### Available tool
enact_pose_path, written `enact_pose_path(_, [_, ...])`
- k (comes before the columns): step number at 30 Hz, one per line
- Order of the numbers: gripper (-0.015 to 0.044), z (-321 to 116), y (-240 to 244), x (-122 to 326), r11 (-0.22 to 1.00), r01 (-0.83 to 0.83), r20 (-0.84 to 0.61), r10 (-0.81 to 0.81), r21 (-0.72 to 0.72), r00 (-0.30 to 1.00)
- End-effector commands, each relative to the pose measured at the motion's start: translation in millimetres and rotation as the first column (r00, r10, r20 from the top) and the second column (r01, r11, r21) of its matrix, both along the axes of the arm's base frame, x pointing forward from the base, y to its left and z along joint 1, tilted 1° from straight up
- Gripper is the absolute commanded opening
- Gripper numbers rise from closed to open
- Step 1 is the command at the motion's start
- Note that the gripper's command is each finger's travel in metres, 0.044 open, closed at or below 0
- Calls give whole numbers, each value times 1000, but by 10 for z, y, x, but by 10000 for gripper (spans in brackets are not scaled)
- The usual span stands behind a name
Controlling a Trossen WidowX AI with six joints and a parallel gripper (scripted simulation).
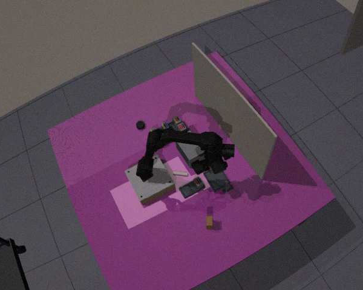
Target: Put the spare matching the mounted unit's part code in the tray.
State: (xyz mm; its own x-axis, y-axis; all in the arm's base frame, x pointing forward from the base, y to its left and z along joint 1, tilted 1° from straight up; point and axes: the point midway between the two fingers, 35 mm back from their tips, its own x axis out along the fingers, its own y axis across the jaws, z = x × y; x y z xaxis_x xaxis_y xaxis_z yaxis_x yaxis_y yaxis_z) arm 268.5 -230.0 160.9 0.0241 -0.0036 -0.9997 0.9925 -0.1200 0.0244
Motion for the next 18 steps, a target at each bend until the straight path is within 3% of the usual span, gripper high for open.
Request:
enact_pose_path(1, [0, -35, -3, 176, 1000, 4, 0, -4, 7, 1000])
enact_pose_path(6, [0, -75, -2, 378, 1000, 3, 1, -3, 7, 1000])
enact_pose_path(18, [0, -148, -19, 399, 1000, 3, 1, -3, 7, 1000])
